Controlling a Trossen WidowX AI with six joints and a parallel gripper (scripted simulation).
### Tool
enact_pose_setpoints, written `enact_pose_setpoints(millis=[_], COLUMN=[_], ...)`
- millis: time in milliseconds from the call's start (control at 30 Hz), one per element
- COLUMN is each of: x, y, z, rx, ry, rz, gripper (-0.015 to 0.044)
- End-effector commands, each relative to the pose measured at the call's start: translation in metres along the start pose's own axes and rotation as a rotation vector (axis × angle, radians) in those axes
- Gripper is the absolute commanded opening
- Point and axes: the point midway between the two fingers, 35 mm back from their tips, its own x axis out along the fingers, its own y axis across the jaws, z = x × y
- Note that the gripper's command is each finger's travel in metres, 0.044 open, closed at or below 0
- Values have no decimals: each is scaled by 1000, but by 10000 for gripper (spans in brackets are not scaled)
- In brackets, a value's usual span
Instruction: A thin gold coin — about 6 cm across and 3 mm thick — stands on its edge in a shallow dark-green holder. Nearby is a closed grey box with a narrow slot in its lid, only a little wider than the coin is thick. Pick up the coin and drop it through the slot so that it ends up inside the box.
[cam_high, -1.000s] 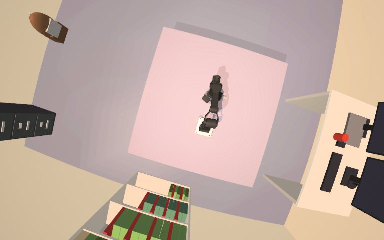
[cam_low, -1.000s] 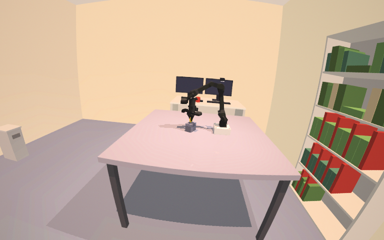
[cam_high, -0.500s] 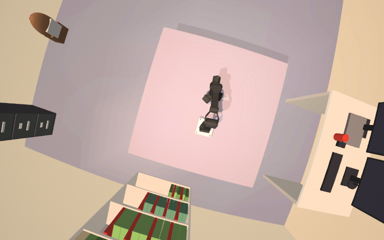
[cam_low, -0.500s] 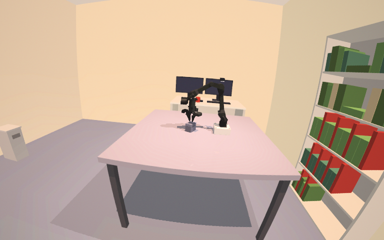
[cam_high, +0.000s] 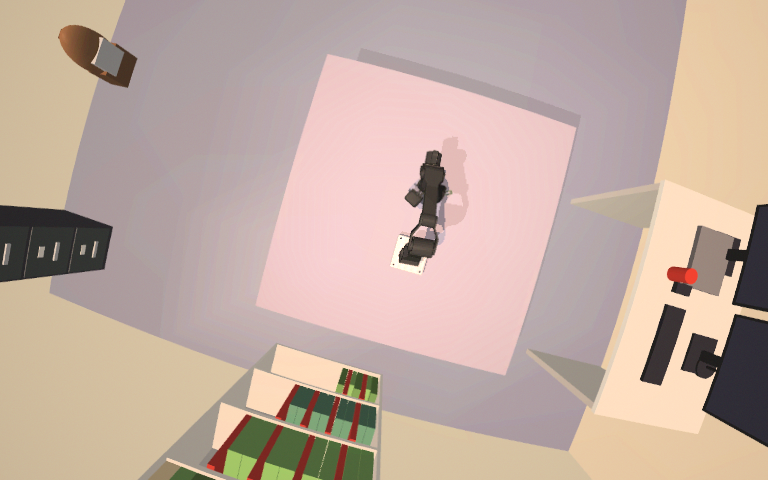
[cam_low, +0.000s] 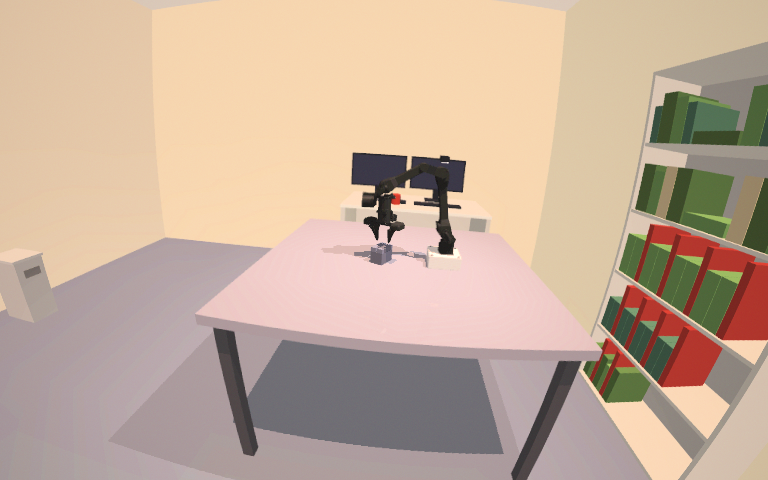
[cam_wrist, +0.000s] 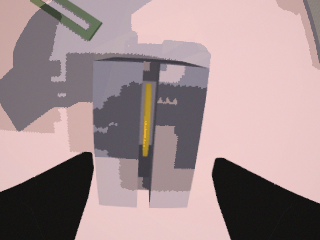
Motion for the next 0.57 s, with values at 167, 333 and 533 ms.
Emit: enact_pose_setpoints(millis=[167,333,533], x=[-50,-53,-53], y=[-2,-3,-3], z=[1,2,2], rx=[0,0,0], ry=[2,2,2], rz=[4,3,3], gripper=[440,440,440])
